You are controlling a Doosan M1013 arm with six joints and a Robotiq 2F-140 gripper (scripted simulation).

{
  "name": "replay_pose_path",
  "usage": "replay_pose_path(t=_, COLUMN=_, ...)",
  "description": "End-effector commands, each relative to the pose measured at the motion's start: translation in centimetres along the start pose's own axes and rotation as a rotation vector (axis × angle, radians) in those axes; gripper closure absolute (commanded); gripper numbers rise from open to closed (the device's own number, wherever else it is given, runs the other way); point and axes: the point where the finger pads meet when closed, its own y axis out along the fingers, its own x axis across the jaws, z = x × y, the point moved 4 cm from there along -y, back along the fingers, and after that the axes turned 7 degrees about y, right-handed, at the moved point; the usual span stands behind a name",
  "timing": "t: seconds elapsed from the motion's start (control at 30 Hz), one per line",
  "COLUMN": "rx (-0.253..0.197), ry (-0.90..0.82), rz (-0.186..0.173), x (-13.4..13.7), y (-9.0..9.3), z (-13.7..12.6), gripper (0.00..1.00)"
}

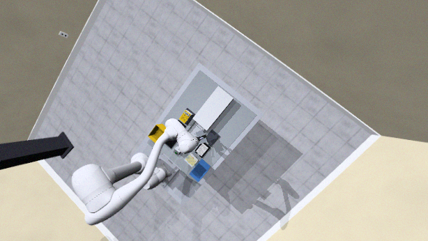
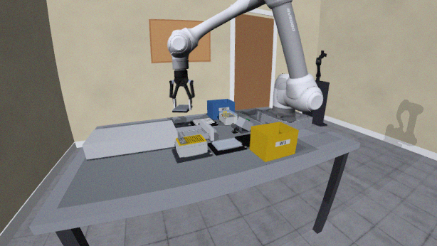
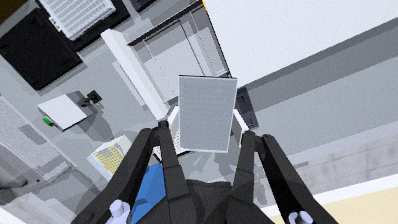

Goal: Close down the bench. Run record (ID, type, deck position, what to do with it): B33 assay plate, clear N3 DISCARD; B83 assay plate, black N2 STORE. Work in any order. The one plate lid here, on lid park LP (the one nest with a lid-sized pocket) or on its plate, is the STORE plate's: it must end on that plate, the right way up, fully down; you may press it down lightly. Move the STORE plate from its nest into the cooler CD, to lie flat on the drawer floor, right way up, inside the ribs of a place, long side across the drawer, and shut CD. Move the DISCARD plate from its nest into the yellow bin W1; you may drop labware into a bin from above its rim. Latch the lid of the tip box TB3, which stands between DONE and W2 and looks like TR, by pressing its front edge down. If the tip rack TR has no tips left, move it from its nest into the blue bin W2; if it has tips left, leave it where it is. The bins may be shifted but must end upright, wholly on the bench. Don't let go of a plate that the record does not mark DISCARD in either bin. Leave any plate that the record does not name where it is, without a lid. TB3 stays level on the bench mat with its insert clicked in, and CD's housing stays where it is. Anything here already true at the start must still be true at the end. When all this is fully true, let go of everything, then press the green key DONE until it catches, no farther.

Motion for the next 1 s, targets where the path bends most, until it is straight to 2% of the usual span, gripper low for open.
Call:
replay_pose_path(t=0.0, rx=0.006, ry=-0.14, rz=0.002, x=-0.8, y=0.0, z=0.7, gripper=1.0)
replay_pose_path(t=0.33, rx=0.006, ry=-0.474, rz=0.001, x=-2.8, y=0.0, z=2.5, gripper=1.0)
replay_pose_path(t=0.97, rx=0.006, ry=-0.491, rz=0.001, x=-5.8, y=-0.1, z=5.1, gripper=1.0)
